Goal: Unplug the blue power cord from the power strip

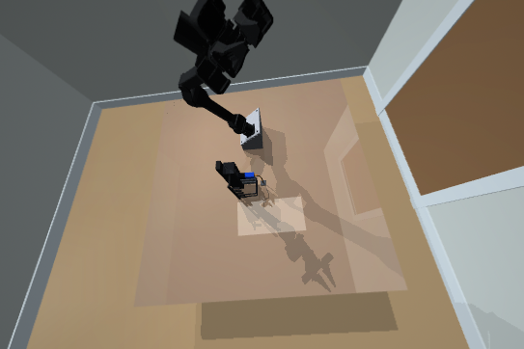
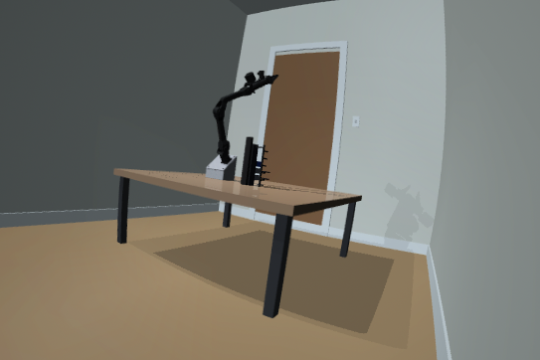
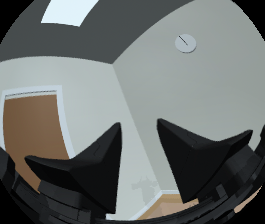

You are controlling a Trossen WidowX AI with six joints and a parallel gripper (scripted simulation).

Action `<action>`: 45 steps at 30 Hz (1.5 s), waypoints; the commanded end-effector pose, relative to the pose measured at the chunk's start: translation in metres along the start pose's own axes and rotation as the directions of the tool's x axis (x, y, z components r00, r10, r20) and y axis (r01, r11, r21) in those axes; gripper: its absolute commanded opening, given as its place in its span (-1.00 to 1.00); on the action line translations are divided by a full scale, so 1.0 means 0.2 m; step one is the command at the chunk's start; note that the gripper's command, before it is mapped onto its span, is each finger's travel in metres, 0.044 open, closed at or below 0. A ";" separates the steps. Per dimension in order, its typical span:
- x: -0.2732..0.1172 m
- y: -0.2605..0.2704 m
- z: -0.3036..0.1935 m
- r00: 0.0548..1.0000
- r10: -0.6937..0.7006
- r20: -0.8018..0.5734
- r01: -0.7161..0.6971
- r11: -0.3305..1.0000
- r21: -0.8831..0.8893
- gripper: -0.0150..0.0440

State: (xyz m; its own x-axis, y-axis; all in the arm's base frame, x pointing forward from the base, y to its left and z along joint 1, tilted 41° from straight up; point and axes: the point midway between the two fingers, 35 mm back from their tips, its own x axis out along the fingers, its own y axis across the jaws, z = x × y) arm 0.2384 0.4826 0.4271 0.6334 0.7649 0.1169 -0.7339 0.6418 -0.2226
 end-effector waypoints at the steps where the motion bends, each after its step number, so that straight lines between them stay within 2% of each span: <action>1: 0.05 -0.08 -0.37 0.977 -0.040 -0.211 0.013 0.991 -0.130 0.05; 5: 0.03 -0.19 -0.70 0.912 -0.091 -0.399 -0.010 0.970 -0.244 0.05; 10: -0.07 -0.35 -1.09 0.775 -0.160 -0.612 -0.088 0.931 -0.355 0.05; 16: -0.31 -0.52 -1.51 0.537 -0.219 -0.815 -0.226 0.893 -0.389 0.05; 20: -0.51 -0.62 -1.73 0.355 -0.244 -0.903 -0.319 0.876 -0.362 0.05; 23: -0.64 -0.68 -1.84 0.241 -0.261 -0.935 -0.381 0.860 -0.339 0.05; 28: -0.99 -0.82 -2.03 -0.055 -0.293 -0.955 -0.533 0.817 -0.220 0.05; 36: -1.57 -0.97 -2.14 -0.501 -0.283 -0.818 -0.657 0.739 0.148 0.05; 38: -1.66 -0.98 -2.14 -0.560 -0.276 -0.782 -0.656 0.723 0.215 0.05; 45: -1.67 -0.98 -2.13 -0.567 -0.275 -0.777 -0.656 0.721 0.223 0.05</action>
State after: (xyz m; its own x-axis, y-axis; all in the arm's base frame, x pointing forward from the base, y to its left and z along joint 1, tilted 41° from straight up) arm 0.2800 0.0835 0.0196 0.0528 -0.6351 -0.7706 -0.9985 -0.0201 -0.0518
